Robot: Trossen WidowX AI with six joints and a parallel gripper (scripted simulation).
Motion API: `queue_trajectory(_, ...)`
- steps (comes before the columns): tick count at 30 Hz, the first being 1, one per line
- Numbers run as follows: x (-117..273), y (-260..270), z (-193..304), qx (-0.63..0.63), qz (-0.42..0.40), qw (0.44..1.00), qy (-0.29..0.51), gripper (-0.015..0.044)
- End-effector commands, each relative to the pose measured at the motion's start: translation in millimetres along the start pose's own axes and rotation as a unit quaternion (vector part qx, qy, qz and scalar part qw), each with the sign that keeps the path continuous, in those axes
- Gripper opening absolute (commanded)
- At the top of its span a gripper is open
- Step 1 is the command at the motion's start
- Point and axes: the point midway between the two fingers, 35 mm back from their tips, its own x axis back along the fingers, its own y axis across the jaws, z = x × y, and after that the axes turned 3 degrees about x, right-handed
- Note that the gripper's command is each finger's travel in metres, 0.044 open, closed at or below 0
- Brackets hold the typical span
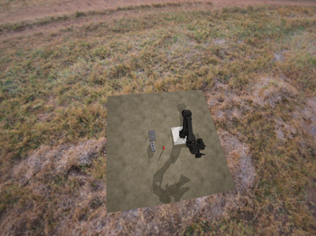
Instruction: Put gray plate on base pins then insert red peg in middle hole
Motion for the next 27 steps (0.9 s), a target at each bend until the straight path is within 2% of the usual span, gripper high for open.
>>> queue_trajectory(1, 0, 0, 0, 0.0, 0.0, 1.0, 0.0, 0.0426)
queue_trajectory(3, 5, -9, 2, -0.038, 0.017, 0.999, 0.011, 0.044)
queue_trajectory(6, 29, -47, 14, -0.198, 0.091, 0.975, 0.047, 0.044)
queue_trajectory(10, 74, -91, 37, -0.414, 0.201, 0.885, 0.068, 0.044)
queue_trajectory(14, 129, -121, 63, -0.596, 0.304, 0.741, 0.054, 0.044)
queue_trajectory(17, 163, -131, 78, -0.679, 0.356, 0.64, 0.033, 0.044)
queue_trajectory(21, 210, -137, 99, -0.767, 0.417, 0.487, -0.008, 0.044)
queue_trajectory(27, 283, -127, 131, -0.843, 0.485, 0.221, -0.081, 0.044)
